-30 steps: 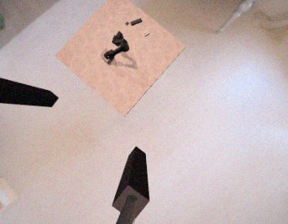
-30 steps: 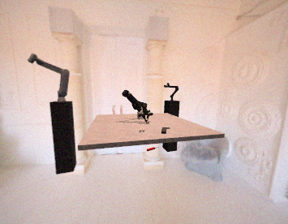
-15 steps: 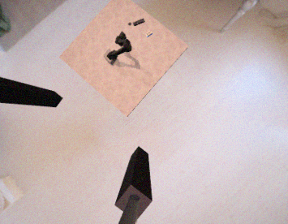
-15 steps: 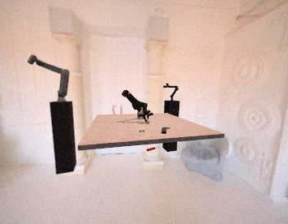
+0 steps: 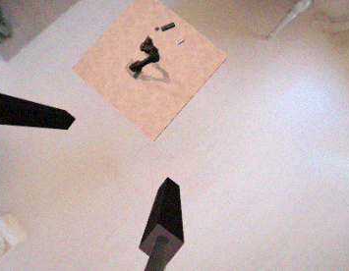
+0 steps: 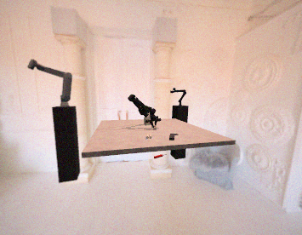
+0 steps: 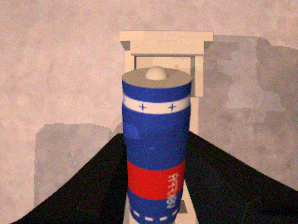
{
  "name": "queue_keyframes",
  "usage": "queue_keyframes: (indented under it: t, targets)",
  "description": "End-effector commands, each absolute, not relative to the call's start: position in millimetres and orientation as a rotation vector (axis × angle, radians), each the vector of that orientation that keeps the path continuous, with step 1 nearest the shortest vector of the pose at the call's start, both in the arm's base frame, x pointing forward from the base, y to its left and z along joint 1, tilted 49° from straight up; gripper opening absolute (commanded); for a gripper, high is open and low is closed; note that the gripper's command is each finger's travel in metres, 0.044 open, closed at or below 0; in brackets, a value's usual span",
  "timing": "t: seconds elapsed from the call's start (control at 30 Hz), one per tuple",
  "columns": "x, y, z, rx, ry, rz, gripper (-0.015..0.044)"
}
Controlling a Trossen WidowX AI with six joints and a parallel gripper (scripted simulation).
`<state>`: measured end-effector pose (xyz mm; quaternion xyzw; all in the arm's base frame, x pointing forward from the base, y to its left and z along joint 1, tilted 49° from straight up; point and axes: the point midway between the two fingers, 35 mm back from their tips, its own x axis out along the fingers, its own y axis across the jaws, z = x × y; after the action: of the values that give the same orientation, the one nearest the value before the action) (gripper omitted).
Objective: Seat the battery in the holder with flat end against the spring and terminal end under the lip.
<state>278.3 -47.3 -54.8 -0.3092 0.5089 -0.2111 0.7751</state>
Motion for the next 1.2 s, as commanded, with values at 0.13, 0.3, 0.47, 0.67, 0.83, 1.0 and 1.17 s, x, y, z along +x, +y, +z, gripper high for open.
queue_keyframes:
  t: [0.13, 0.3, 0.47, 0.67, 0.83, 1.0, 1.17]
  targets:
    - [276.5, -46.9, -62.4, -0.646, 1.154, -0.464, 0.0082]
    - [278.0, -47.1, -63.5, -0.636, 1.177, -0.471, 0.0082]
    - [278.6, -47.6, -64.5, -0.630, 1.206, -0.478, 0.0082]
    - [279.3, -48.6, -65.0, -0.620, 1.238, -0.492, 0.0082]
    - [279.8, -49.5, -65.1, -0.612, 1.264, -0.503, 0.0082]
    - [280.2, -50.4, -64.8, -0.603, 1.291, -0.515, 0.0082]
    - [280.6, -51.4, -64.4, -0.595, 1.318, -0.527, 0.0082]
